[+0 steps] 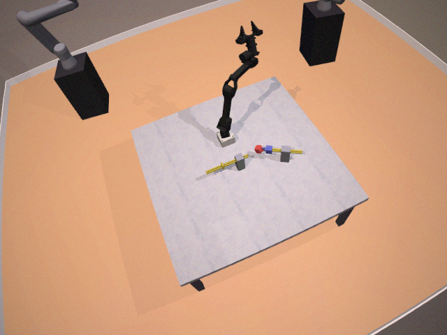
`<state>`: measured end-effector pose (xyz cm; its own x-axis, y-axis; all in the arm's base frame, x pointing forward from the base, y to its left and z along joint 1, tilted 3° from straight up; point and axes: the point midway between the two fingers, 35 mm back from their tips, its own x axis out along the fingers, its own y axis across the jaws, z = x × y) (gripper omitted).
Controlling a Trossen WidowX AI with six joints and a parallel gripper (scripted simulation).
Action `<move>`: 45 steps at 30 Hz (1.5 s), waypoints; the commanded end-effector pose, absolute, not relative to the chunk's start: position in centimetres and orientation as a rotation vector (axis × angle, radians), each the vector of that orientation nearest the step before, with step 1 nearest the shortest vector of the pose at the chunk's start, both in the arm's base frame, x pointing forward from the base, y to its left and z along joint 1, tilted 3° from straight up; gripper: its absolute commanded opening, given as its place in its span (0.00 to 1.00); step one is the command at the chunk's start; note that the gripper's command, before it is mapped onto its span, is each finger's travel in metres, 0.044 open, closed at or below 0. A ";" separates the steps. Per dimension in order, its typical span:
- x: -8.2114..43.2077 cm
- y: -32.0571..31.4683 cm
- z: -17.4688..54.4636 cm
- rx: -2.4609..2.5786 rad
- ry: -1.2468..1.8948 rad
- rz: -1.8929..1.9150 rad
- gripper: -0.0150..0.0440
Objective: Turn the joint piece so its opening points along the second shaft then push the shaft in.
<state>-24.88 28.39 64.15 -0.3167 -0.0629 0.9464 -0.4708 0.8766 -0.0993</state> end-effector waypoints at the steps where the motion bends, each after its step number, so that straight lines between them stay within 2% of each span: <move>1: -24.9 28.4 64.1 0.398 -1.864 0.430 0.98; 8: -24.2 29.8 64.0 0.352 -1.866 0.488 1.00; 23: -20.9 38.0 61.6 0.123 -1.790 0.892 1.00; 45: -12.2 47.4 54.1 -0.211 -1.350 1.377 1.00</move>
<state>-13.68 46.72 55.12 -0.3706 0.7167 0.5908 -0.5352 0.3551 -0.7665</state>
